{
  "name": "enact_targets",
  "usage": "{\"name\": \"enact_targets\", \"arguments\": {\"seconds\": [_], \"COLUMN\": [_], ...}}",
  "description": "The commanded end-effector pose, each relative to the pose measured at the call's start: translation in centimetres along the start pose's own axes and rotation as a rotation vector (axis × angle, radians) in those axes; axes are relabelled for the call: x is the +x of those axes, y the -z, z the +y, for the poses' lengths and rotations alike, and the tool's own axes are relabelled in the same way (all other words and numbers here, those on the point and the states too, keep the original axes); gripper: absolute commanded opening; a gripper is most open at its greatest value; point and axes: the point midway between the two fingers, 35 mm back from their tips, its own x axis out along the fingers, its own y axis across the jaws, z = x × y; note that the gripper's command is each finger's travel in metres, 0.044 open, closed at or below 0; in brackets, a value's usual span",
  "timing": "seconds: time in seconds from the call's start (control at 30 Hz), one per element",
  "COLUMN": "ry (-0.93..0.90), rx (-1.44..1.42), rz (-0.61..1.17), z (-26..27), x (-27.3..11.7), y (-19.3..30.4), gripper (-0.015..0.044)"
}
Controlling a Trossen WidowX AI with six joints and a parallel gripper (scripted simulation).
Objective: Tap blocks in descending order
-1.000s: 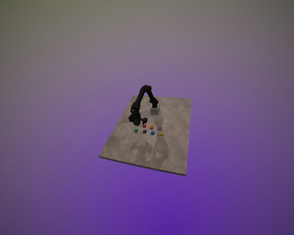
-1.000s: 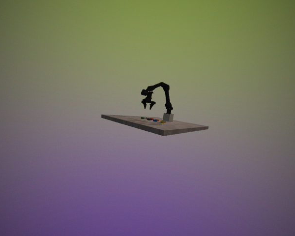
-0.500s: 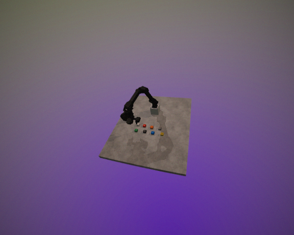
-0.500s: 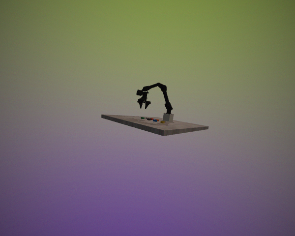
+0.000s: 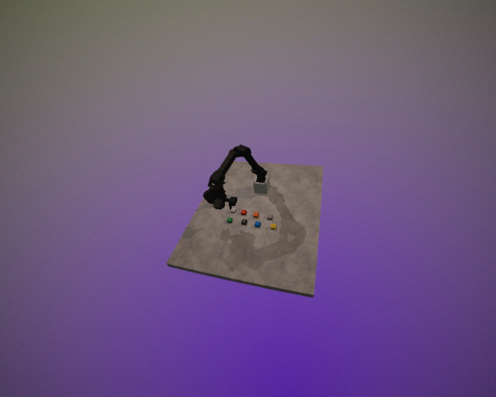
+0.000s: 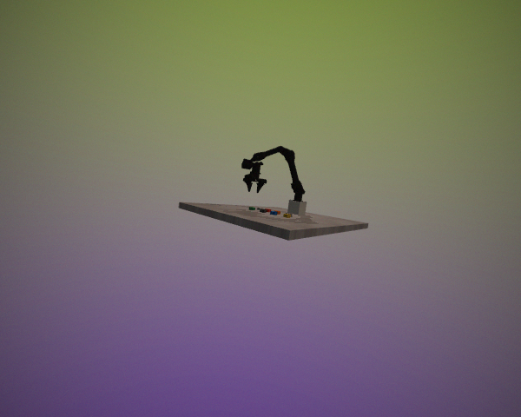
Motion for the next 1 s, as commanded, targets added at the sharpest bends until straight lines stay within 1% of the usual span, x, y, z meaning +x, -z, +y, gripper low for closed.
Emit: {"name": "enact_targets", "arguments": {"seconds": [0.0,0.17,0.33,0.4,0.5,0.53,0.8,0.83,0.97], "ry": [-0.002,-0.002,-0.002,-0.002,-0.002,-0.003,-0.003,-0.003,-0.003], "rx": [0.003,0.003,0.003,0.003,0.003,0.003,0.003,0.003,0.003], "rz": [0.006,0.011,0.011,0.011,0.012,0.012,0.012,0.012,0.012], "z": [-0.6,-0.7,-0.6,-0.7,-0.7,-0.6,-0.6,-0.6,-0.6], "x": [-0.1,0.1,0.2,1.5,7.0,8.0,8.3,8.3,8.3], "y": [3.2,8.7,9.5,9.3,9.4,9.6,9.6,9.6,9.6], "gripper": [0.04,0.04,0.04,0.0348,0.0269,0.0242,0.0032,0.002,0.002]}}
